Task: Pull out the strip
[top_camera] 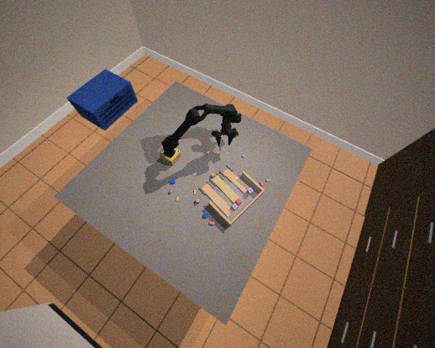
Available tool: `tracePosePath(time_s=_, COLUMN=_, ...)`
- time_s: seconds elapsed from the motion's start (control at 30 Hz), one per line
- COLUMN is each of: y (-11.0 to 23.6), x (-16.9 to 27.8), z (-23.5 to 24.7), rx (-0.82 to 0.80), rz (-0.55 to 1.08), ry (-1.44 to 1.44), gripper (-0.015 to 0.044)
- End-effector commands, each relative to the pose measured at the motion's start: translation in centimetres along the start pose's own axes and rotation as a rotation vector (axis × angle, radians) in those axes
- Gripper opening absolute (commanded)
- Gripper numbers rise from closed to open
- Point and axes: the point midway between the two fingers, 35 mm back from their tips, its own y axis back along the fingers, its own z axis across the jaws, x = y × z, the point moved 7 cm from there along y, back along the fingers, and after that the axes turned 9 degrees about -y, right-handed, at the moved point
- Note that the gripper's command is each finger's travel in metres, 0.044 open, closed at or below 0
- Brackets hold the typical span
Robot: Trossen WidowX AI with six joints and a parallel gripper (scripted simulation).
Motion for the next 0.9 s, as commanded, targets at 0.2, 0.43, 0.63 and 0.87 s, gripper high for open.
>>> tracePosePath(time_s=0.2, y=-2.5, x=-6.3, z=-3.2, rx=-0.131, rz=0.158, ry=0.018, gripper=0.0400)
tracePosePath(time_s=0.43, y=-5.6, x=-12.4, z=-9.1, rx=-0.381, rz=0.200, ry=0.046, gripper=0.0400)
tracePosePath(time_s=0.63, y=-7.8, x=-15.4, z=-15.1, rx=-0.592, rz=0.065, ry=0.086, gripper=0.0400)
tracePosePath(time_s=0.87, y=-9.8, x=-16.3, z=-22.0, rx=-0.731, rz=-0.270, ry=0.172, gripper=0.0400)
